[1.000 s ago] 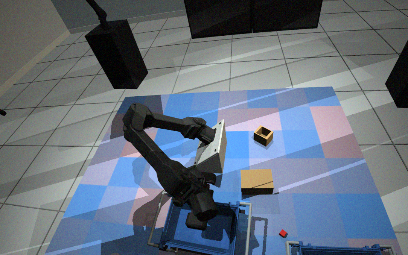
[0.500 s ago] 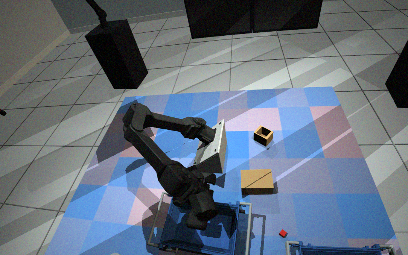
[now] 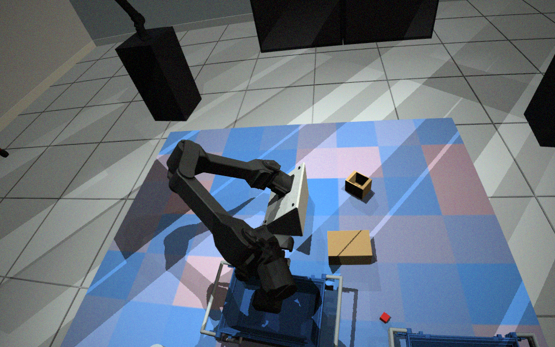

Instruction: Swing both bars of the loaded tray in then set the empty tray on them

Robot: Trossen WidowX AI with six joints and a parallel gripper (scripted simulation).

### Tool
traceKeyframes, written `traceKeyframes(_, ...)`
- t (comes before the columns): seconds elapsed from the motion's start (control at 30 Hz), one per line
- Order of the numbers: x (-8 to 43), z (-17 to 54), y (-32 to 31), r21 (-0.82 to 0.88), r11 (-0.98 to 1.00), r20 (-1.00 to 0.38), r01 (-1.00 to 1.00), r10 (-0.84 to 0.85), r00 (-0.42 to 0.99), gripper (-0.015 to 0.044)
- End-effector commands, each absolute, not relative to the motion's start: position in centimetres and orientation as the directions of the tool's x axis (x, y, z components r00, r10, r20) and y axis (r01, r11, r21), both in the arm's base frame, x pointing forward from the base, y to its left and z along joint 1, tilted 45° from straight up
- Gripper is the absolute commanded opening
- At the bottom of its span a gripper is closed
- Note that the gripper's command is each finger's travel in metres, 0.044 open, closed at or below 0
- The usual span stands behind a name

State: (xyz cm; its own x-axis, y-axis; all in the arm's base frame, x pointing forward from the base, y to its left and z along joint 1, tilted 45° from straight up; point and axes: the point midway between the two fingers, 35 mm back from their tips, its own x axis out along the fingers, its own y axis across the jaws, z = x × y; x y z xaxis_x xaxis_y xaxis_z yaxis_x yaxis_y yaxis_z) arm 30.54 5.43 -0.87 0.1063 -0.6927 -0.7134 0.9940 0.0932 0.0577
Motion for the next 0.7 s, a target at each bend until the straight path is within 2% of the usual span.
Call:
traceKeyframes(0.0,30.01,-1.12,4.61,0.032,0.073,-0.713,0.997,-0.698,0.074,0.0)
traceKeyframes(0.67,30.01,-1.12,4.61,0.032,0.073,-0.713,0.997,-0.698,0.074,0.0)
